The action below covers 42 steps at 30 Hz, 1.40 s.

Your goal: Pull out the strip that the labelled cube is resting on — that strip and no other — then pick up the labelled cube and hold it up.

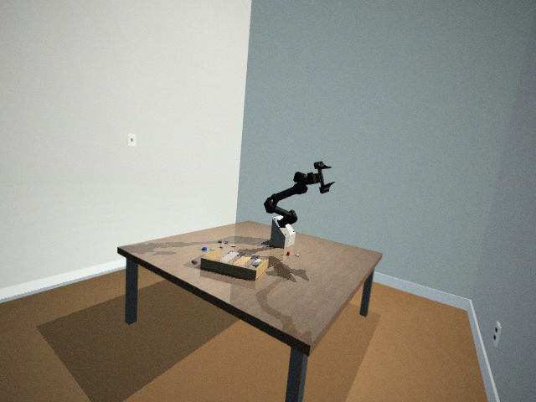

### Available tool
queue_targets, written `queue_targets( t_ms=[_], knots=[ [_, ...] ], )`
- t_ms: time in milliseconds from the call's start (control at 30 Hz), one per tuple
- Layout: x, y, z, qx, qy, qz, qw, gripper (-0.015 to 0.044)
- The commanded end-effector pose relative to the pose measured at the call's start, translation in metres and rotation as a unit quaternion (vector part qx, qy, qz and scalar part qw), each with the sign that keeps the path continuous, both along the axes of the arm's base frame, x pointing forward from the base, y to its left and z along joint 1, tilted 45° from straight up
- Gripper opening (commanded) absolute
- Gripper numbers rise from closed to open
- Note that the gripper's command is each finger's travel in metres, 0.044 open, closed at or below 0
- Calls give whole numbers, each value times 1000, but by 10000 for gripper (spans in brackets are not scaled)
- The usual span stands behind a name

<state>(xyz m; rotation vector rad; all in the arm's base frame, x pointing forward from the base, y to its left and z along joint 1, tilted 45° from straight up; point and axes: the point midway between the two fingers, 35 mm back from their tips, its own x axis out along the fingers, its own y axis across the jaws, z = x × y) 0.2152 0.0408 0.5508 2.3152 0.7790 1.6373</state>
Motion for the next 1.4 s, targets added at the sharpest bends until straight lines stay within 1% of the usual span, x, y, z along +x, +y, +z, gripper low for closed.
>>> queue_targets(
  t_ms=[0,67,200,367,567,667,767,867,967,1033,1200,1367],
  knots=[
    [-2,-1,1,1,-3,-4,1000,400],
    [-18,-12,8,7,-25,-34,999,400],
    [-68,-32,24,19,-94,-121,988,400],
    [-132,-30,34,16,-183,-222,957,400],
    [-196,8,30,-10,-292,-328,898,400],
    [-218,39,21,-36,-345,-373,860,400],
    [-230,76,7,-70,-398,-413,816,400],
    [-232,114,-11,-110,-445,-445,769,400],
    [-223,152,-34,-156,-486,-468,721,400],
    [-205,169,-47,-203,-496,-490,687,400],
    [-167,213,-88,-276,-533,-497,627,400],
    [-112,240,-136,-356,-553,-496,567,400]
  ],
)
